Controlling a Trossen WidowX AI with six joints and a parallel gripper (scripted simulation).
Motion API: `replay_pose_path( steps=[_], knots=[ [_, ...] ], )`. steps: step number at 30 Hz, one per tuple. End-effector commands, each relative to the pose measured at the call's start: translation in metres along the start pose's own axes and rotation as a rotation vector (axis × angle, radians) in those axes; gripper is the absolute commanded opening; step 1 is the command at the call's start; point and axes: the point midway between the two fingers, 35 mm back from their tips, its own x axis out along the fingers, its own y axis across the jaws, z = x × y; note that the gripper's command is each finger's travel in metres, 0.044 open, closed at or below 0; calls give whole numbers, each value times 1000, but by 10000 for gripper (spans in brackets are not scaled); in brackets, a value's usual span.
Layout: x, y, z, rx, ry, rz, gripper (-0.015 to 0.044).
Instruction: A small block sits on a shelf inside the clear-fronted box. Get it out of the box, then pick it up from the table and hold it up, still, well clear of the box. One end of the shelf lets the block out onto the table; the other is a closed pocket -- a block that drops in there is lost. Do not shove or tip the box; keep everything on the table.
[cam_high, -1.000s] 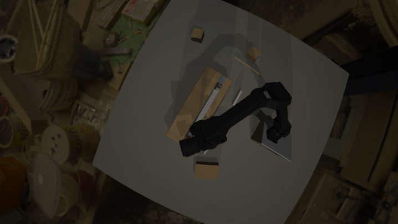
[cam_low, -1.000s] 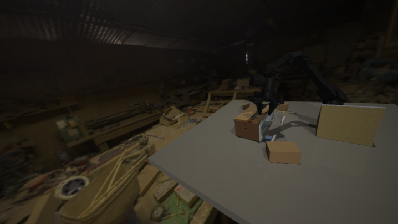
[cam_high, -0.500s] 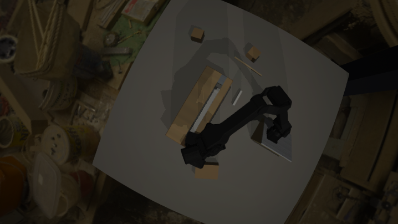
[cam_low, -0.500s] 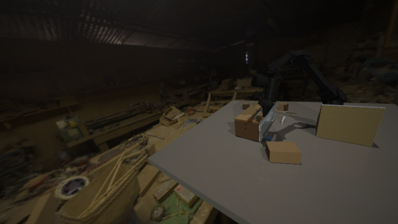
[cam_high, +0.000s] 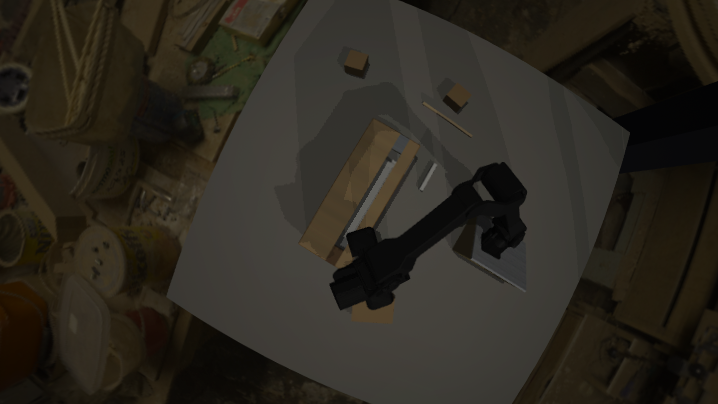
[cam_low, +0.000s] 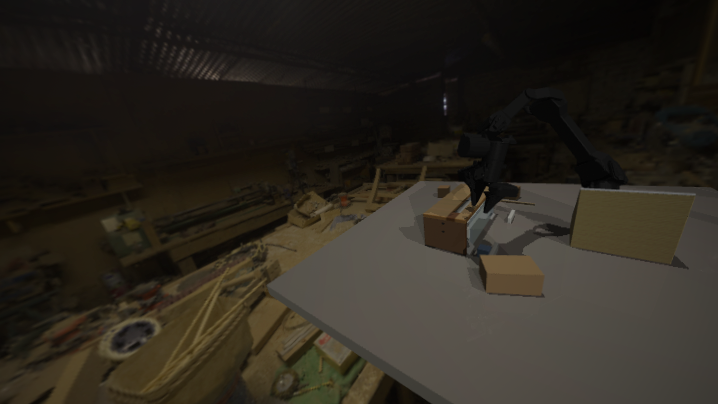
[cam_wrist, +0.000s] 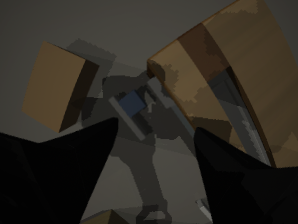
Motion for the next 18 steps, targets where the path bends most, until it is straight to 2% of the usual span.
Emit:
replay_pose_path(
  steps=[1, 18],
  knots=[
    [-5, 15, 4, -924, 30, -124, 285],
    [-8, 25, 5, -1765, 143, -195, 285]
  ],
)
